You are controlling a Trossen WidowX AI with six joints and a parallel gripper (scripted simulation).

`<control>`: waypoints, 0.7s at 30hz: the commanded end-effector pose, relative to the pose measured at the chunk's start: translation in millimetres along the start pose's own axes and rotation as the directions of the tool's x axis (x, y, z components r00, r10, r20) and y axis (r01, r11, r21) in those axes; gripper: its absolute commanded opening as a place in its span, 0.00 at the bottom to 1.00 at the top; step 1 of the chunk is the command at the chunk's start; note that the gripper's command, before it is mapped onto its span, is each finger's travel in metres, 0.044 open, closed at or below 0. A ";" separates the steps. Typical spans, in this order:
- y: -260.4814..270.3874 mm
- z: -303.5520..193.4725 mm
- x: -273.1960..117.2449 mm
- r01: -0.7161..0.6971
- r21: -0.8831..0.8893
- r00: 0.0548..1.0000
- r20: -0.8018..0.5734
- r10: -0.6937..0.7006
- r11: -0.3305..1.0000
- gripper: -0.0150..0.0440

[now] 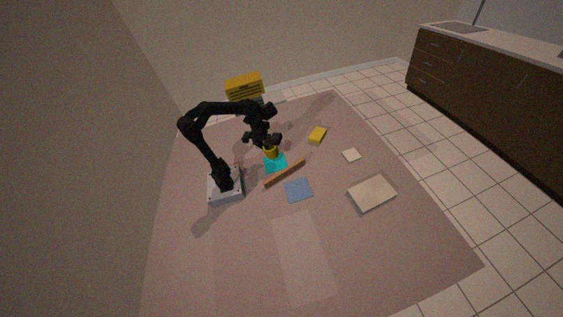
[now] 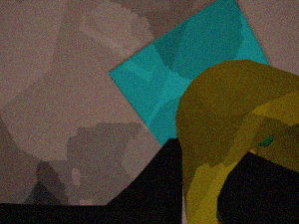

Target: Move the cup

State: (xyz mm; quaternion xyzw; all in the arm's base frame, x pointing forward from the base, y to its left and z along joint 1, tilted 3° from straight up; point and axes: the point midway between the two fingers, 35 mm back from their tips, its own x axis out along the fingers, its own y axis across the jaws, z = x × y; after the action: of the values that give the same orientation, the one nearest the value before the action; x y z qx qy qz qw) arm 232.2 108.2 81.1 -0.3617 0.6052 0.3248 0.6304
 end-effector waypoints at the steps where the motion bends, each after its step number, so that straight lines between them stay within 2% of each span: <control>1: 0.7 -1.3 8.5 0.000 0.004 1.000 -0.008 0.000 1.000 0.25; 21: 1.7 -0.8 37.9 0.000 0.004 1.000 -0.008 0.000 1.000 0.25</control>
State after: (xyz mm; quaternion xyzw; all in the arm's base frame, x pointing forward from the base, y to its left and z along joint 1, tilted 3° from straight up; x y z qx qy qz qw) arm 233.9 108.9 50.6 -0.3615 0.6054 0.3246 0.6305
